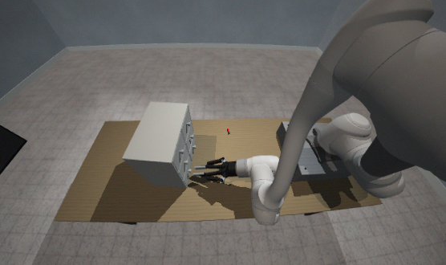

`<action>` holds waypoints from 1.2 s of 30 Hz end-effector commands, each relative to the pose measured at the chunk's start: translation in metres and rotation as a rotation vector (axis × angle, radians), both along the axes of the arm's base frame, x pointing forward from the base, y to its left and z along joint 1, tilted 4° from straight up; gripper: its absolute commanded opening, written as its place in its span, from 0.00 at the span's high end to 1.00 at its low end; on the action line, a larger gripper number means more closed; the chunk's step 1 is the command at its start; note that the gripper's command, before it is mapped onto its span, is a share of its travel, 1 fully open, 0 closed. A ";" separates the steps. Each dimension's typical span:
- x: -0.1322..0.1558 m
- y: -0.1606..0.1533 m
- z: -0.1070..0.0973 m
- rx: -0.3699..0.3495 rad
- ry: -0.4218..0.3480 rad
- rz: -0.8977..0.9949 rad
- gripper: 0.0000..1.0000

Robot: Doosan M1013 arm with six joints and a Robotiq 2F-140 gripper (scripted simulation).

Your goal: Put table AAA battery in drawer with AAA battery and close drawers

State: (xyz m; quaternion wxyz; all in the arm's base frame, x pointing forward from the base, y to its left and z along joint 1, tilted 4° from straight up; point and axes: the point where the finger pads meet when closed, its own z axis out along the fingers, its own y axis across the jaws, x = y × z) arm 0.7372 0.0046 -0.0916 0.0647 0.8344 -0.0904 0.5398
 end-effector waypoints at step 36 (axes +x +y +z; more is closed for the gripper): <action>0.030 -0.007 -0.002 0.000 0.000 0.000 0.80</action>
